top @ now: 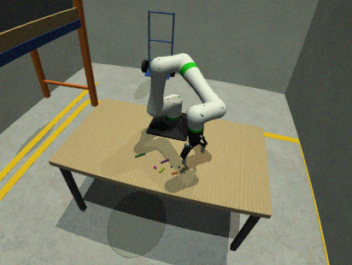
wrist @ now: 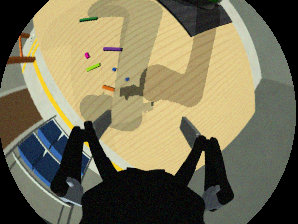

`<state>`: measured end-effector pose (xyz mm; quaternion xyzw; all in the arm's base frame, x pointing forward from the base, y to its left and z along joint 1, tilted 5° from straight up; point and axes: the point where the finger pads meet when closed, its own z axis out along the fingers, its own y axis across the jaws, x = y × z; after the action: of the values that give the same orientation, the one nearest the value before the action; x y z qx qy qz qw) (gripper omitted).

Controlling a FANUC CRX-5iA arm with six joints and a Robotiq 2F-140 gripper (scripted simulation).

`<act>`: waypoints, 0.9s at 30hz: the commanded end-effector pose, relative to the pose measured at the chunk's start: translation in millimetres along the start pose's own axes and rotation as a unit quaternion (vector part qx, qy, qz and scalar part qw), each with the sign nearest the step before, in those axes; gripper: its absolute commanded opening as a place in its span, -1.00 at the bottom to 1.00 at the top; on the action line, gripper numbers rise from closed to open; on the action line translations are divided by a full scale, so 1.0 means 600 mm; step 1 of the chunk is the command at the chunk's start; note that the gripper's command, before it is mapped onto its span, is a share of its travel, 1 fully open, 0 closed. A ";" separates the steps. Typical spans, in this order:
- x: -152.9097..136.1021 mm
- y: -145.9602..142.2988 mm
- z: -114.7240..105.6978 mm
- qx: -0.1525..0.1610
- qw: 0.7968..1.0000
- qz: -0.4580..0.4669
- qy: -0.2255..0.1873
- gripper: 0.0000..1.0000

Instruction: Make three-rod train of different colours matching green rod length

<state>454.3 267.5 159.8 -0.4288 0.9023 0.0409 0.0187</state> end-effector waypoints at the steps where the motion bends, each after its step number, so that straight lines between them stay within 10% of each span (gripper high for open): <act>1: 0.000 -0.064 0.016 0.010 0.996 0.083 -0.003 1.00; 21: 0.068 -0.320 0.076 0.041 0.917 0.397 -0.020 1.00; 27: 0.072 -0.330 0.078 0.042 0.911 0.409 -0.021 1.00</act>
<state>578.7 115.2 99.1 -0.0246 0.9989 0.0169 0.0367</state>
